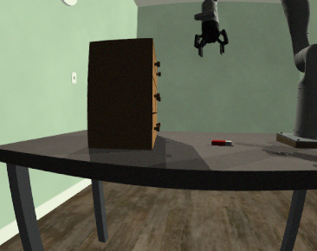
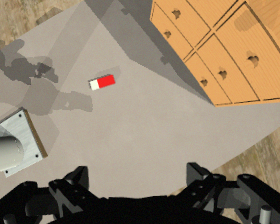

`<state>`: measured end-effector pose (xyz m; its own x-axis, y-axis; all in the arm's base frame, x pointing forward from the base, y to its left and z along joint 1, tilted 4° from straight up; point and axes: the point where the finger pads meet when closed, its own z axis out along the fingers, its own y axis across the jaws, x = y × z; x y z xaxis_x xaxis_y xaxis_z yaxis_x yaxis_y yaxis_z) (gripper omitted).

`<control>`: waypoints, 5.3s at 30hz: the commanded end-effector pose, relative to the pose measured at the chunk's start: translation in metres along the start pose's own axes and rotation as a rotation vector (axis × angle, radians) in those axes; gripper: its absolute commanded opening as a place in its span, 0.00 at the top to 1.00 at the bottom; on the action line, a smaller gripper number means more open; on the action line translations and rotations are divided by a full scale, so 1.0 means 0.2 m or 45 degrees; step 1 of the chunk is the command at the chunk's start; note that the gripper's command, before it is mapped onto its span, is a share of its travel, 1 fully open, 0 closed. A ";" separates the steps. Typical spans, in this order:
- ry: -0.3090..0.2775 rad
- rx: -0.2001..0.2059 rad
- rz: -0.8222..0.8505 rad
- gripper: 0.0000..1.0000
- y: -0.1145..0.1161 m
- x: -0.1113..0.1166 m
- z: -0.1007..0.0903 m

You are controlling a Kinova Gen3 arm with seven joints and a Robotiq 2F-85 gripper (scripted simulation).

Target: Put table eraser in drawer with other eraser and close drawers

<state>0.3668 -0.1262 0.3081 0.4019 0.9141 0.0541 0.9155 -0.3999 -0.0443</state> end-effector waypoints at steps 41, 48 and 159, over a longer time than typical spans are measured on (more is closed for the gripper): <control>-0.007 0.003 1.183 0.00 0.10 0.08 0.54; -0.007 0.003 1.219 0.00 0.10 0.08 0.55; 0.933 -0.486 1.161 0.00 0.40 0.29 1.02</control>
<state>0.4639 -0.0926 0.1154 0.6921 0.0961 0.7154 0.1967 -0.9787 -0.0588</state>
